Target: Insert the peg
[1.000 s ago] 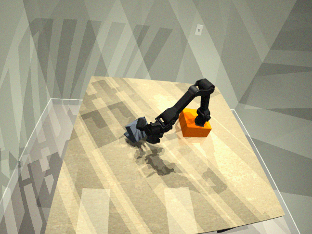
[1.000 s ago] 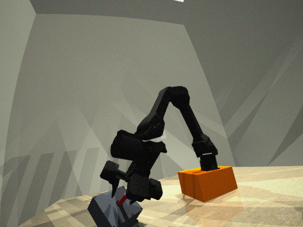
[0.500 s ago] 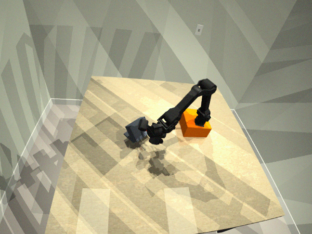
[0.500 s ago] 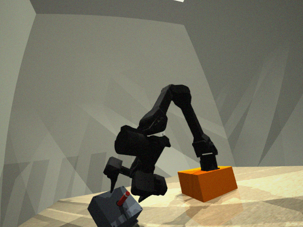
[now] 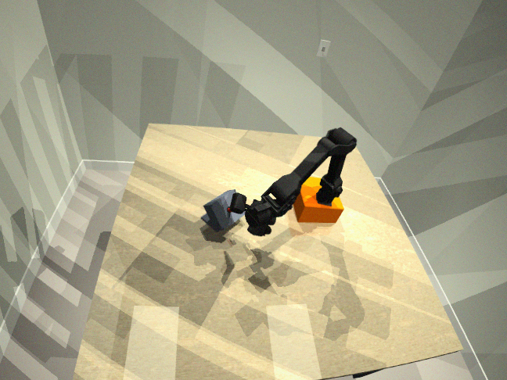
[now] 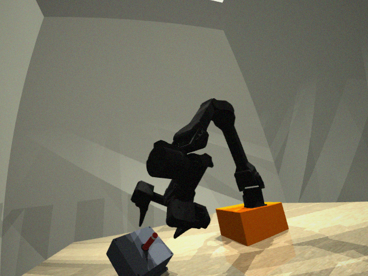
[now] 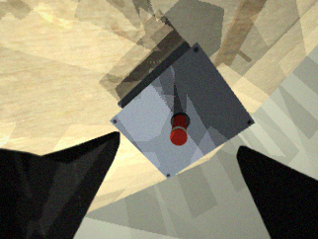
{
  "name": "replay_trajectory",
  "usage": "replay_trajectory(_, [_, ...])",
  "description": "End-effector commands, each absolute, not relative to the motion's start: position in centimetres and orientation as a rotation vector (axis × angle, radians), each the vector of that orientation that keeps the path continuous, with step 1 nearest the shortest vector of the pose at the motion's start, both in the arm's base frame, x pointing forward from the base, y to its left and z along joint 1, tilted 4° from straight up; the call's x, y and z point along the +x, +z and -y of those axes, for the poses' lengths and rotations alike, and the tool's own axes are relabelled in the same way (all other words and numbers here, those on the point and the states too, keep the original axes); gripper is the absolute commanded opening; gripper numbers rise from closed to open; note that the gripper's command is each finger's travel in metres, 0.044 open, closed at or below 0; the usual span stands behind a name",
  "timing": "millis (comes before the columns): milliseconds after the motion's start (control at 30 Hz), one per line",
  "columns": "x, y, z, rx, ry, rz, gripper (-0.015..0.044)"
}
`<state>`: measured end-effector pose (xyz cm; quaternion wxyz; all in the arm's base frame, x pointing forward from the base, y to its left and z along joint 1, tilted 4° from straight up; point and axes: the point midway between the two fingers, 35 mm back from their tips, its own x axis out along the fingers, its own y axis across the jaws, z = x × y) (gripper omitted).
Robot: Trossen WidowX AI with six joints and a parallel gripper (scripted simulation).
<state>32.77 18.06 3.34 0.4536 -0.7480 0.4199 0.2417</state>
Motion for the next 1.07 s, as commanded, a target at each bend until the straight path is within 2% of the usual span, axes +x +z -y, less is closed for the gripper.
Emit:
replay_trajectory(0, [32.6,4.2,-18.6,-1.841,0.585,-1.026,0.044])
replay_trajectory(1033, [29.4,7.0,-20.4,-1.848,0.588,-1.03,0.044])
